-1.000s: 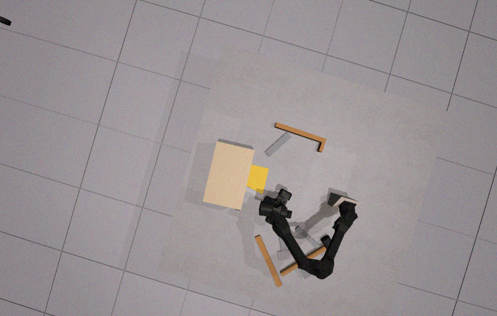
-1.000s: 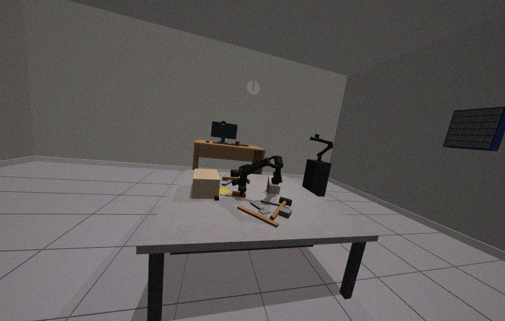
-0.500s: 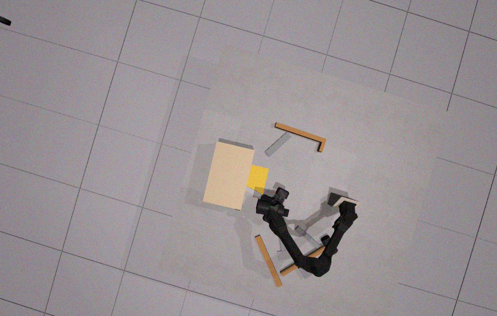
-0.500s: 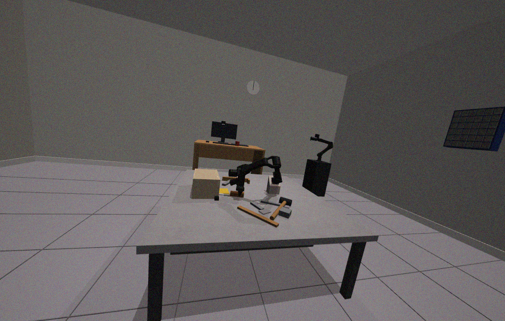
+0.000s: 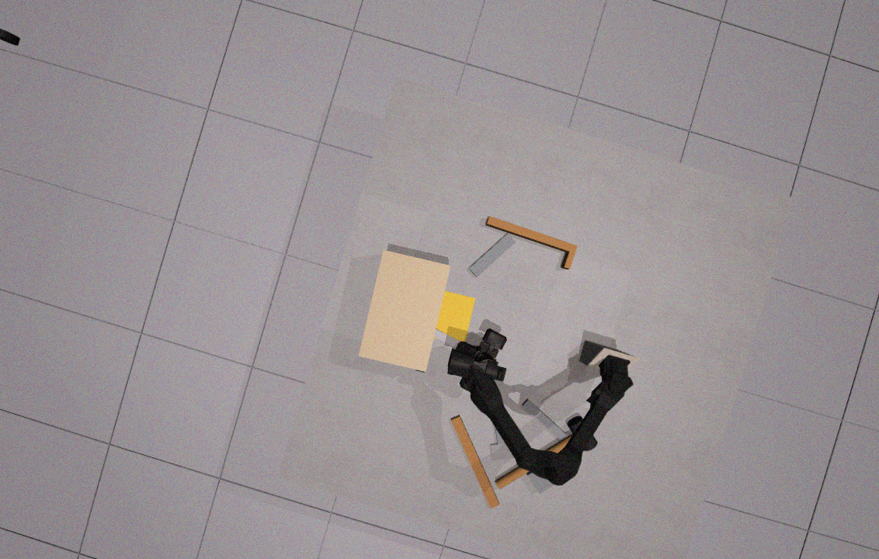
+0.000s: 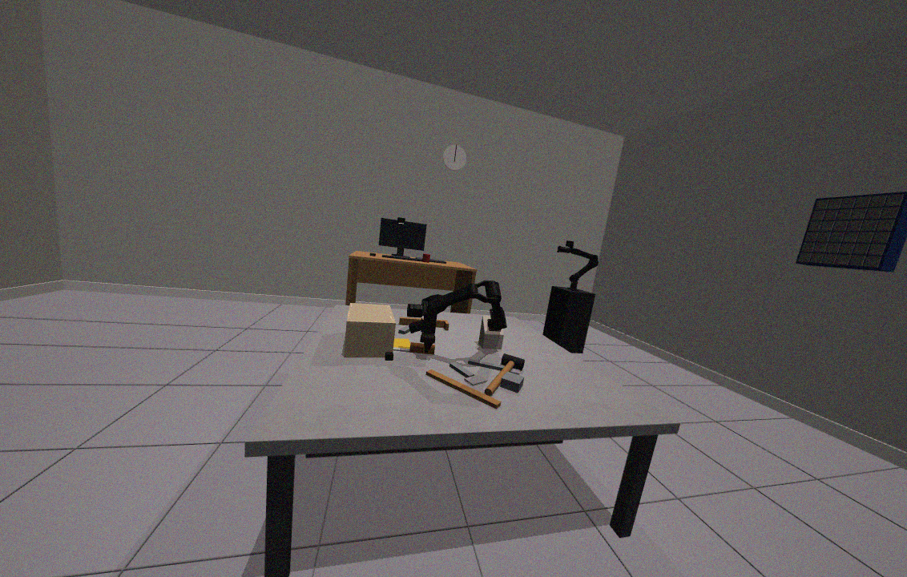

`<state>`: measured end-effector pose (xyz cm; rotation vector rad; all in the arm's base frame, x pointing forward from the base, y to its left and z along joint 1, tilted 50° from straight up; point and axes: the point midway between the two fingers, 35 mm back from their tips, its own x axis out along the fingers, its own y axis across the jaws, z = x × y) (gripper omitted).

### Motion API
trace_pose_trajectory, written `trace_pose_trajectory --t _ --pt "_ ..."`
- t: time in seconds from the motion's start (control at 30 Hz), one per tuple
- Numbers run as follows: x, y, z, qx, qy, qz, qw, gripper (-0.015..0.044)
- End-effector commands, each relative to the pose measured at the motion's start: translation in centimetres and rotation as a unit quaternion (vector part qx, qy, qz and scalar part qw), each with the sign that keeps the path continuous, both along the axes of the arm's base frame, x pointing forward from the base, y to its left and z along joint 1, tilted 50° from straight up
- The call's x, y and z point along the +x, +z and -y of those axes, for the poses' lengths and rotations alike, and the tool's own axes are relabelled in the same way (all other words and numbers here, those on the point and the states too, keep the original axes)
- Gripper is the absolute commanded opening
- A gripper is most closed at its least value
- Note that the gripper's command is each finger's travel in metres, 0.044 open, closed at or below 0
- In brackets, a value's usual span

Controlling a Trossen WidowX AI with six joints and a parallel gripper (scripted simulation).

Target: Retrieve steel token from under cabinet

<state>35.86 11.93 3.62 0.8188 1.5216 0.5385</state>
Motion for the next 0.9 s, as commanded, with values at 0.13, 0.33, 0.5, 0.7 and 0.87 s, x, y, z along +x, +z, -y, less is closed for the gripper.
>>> trace_pose_trajectory --t 0.13,0.33,0.5,0.7,0.87 --pt "1.1 -0.1 0.2 0.001 0.001 0.004 1.000 0.0000" --pt "1.7 -0.2 0.2 0.001 0.001 0.004 1.000 0.0000" --pt "2.1 -0.3 0.3 0.001 0.001 0.004 1.000 0.0000" --pt "2.7 -0.3 0.4 0.001 0.001 0.004 1.000 0.0000" --pt "3.1 -0.4 0.5 0.001 0.001 0.005 1.000 0.0000"
